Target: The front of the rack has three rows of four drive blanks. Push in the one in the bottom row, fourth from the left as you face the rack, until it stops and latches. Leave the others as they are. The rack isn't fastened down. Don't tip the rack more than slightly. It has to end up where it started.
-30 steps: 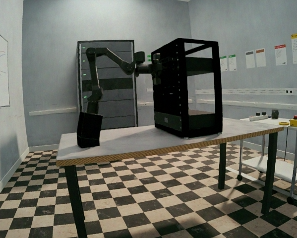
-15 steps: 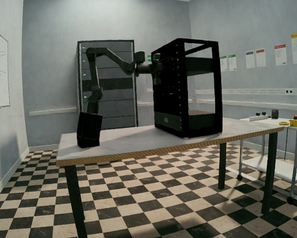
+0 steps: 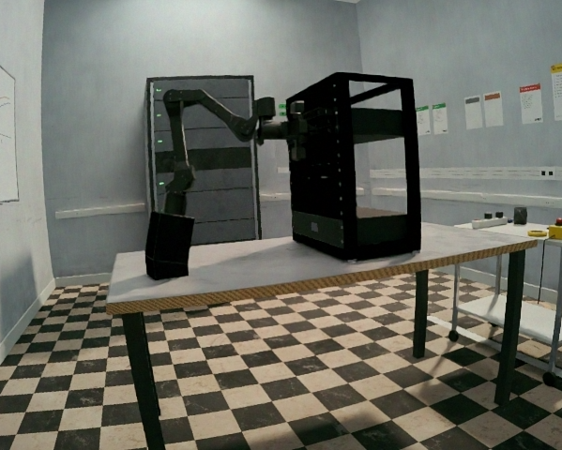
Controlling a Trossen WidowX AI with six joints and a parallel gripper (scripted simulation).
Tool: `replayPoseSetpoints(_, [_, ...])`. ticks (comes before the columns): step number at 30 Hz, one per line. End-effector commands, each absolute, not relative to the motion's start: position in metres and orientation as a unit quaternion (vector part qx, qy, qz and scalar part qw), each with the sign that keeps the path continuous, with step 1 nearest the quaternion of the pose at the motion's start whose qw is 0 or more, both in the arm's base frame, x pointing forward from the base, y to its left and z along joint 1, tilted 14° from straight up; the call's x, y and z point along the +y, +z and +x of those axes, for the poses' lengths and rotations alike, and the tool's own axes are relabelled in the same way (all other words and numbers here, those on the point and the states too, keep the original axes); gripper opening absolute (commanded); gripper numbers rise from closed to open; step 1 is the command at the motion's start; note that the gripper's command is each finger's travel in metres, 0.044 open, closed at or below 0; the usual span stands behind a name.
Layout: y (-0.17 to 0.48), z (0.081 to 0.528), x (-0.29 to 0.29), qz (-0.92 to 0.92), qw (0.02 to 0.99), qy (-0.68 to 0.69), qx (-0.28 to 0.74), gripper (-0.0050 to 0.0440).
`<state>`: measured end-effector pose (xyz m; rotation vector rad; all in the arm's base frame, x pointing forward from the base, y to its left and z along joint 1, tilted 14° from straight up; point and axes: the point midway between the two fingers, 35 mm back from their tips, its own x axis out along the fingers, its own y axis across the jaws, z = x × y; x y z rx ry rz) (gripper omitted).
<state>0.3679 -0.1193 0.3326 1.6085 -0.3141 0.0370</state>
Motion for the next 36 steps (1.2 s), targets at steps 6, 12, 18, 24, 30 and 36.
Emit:
replayPoseSetpoints(6, [0.3451,0.3716,-0.1191,0.713,0.685,0.026,-0.148,-0.0050])
replayPoseSetpoints(12, [0.3451,0.3716,-0.1191,0.713,0.685,0.026,-0.148,-0.0050])
replayPoseSetpoints(18, [0.3451,0.3716,-0.1191,0.713,0.685,0.026,-0.148,-0.0050])
replayPoseSetpoints(24, [0.3458,0.3740,-0.1195,0.713,0.685,0.026,-0.148,-0.0050])
replayPoseSetpoints(30, [0.3468,0.3776,-0.1202,0.713,0.685,0.026,-0.148,-0.0050])
replayPoseSetpoints(36, [0.3468,0.3776,-0.1202,0.713,0.685,0.026,-0.148,-0.0050])
